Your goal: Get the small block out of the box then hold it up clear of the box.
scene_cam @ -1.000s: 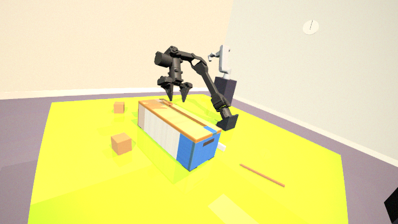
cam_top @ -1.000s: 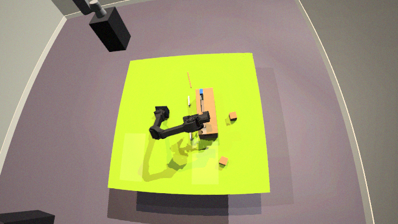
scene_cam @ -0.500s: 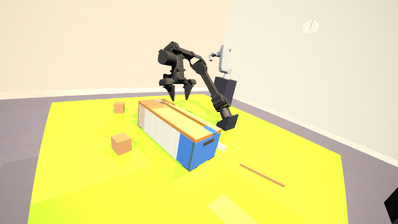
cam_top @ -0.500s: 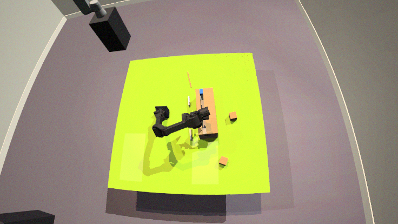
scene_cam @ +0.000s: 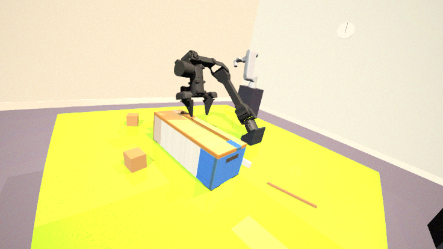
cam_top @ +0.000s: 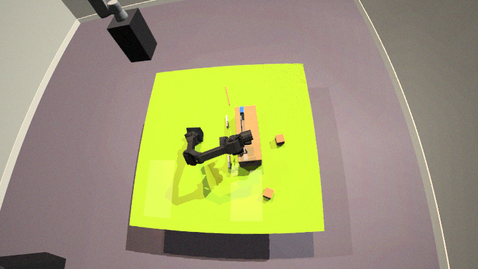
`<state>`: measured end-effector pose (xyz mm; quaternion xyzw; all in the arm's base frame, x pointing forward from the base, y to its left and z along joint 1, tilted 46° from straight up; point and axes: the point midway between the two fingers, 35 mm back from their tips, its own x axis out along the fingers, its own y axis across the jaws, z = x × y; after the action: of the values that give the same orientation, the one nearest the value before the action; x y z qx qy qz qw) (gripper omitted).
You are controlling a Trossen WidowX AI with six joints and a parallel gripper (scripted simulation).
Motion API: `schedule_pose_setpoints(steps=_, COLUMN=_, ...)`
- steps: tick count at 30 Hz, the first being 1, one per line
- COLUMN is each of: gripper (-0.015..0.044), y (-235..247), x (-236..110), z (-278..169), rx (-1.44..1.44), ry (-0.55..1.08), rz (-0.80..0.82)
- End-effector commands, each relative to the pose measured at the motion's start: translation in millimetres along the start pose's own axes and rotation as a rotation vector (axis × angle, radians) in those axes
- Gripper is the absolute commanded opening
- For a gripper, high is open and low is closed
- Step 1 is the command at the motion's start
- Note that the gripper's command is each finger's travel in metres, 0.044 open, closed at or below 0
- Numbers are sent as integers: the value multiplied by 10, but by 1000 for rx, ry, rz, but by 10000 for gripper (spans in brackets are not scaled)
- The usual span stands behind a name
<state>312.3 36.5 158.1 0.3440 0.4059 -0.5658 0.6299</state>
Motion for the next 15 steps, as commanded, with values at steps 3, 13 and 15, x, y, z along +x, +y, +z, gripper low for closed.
schedule_pose_setpoints(steps=3, gripper=400, y=-8, x=120, z=37, rx=-4, ry=-7, rz=-3)
schedule_pose_setpoints(steps=13, gripper=400, y=-12, x=276, z=79, rx=-3, ry=-8, rz=-2)
schedule_pose_setpoints(steps=15, gripper=400, y=-14, x=307, z=88, rx=-3, ry=-8, rz=-2)
